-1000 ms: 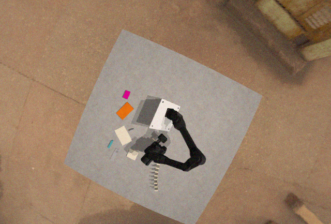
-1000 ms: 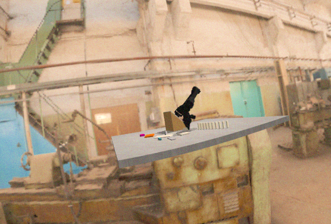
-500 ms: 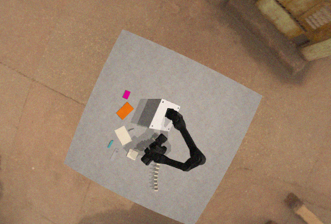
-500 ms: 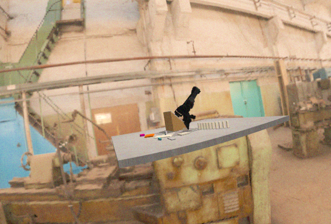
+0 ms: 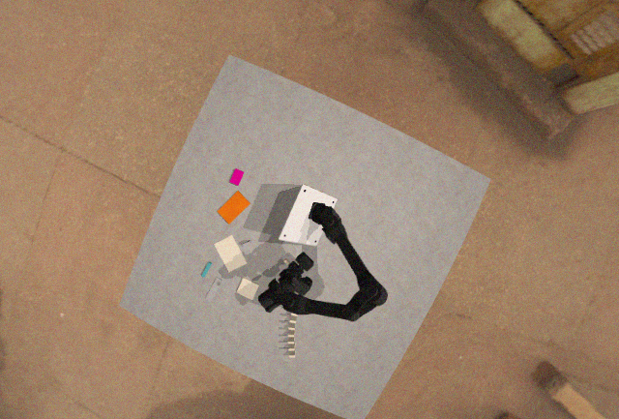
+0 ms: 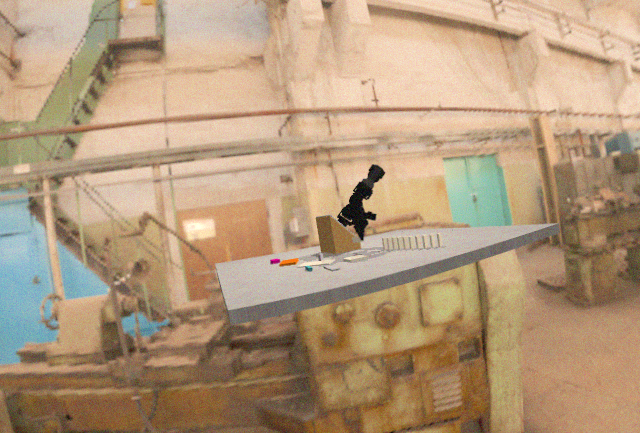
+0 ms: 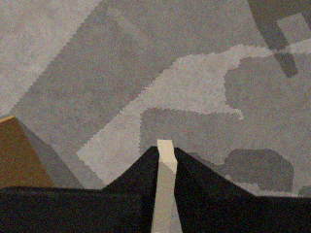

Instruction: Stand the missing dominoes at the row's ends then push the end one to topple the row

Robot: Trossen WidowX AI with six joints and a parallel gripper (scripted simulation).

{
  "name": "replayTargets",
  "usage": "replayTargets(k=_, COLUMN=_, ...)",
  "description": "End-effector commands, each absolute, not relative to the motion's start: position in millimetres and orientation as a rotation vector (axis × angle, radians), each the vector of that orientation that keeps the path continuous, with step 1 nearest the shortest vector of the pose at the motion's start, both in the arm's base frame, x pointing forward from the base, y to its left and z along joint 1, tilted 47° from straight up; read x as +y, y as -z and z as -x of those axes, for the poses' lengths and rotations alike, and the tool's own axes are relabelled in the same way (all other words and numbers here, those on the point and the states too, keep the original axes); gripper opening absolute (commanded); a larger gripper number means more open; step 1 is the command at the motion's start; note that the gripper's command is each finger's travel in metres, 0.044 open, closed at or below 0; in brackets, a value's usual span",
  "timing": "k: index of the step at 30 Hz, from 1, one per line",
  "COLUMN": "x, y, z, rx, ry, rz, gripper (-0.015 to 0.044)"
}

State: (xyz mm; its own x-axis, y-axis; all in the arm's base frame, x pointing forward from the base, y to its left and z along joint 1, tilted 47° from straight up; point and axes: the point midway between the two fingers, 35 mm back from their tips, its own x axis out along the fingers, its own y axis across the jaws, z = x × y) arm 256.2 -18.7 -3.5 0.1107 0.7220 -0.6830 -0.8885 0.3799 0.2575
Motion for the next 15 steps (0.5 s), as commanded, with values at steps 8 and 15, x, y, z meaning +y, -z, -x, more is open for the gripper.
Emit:
replayTargets(k=8, x=-94.3, y=-72.5, z=-242.1, rx=0.838, ry=-1.189, rz=0.257, gripper=0.0024)
replayTargets(k=15, x=-61.7, y=-113.1, z=-264.6, rx=1.003, ry=-1.047, rz=0.053, gripper=0.0024)
